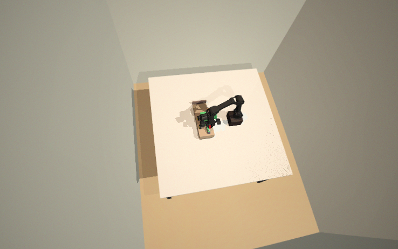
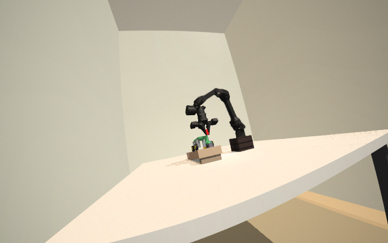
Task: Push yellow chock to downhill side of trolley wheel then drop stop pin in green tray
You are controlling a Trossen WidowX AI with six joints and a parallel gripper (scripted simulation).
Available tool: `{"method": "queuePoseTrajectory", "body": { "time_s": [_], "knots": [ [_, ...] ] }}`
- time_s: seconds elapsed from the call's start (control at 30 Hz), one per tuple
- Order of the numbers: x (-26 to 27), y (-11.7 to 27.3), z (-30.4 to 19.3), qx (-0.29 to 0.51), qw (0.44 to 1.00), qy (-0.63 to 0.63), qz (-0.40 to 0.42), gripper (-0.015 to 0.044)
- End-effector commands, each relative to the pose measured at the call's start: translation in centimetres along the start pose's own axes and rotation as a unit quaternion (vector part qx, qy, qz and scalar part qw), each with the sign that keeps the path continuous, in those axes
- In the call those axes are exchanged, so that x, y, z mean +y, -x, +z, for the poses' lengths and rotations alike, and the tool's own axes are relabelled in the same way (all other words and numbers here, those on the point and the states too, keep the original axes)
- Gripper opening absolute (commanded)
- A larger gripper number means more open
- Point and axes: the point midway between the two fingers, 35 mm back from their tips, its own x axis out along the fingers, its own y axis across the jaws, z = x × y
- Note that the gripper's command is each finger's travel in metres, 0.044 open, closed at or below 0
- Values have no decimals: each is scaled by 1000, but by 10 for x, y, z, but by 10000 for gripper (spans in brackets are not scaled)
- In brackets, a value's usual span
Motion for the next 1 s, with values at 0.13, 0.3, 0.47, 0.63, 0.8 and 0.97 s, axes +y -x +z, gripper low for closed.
{"method": "queuePoseTrajectory", "body": {
  "time_s": [0.13,0.3,0.47,0.63,0.8,0.97],
  "knots": [
    [2,7,-4,3,1000,3,3,0],
    [2,8,-5,3,1000,3,3,0],
    [2,6,-15,3,1000,3,3,0],
    [1,5,-22,3,1000,3,2,0],
    [2,4,-29,4,1000,3,3,0],
    [2,4,-35,4,1000,3,3,0]
  ]
}}
